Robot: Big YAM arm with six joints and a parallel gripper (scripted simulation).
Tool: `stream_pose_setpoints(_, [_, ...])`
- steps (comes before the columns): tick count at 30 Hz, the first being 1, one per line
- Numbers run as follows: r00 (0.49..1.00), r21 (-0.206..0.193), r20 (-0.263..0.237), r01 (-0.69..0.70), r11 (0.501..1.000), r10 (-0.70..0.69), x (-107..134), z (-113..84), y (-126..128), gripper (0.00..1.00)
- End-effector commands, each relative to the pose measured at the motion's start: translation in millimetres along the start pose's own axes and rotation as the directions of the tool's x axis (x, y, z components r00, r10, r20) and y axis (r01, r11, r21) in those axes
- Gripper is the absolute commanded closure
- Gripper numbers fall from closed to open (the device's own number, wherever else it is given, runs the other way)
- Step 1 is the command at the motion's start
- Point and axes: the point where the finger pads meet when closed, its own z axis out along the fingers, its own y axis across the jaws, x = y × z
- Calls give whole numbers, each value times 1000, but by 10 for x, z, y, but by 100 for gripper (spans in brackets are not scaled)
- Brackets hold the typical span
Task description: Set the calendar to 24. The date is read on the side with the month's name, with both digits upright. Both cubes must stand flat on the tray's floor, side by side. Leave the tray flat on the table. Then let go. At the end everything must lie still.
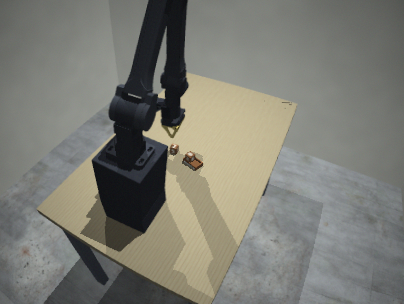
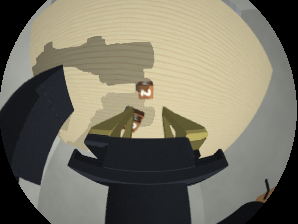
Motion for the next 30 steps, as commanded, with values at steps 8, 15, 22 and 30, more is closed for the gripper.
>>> stream_pose_setpoints(8, [1000, 6, 4, 25, 1000, -25, -26, -67, 3, 56])
stream_pose_setpoints(15, [1000, 2, 4, 24, 1000, -24, -26, -36, 19, 56])
stream_pose_setpoints(22, [1000, 9, 4, 18, 1000, -18, -9, 23, 3, 56])
stream_pose_setpoints(30, [1000, 9, 4, 9, 1000, -9, 19, 116, -36, 56])
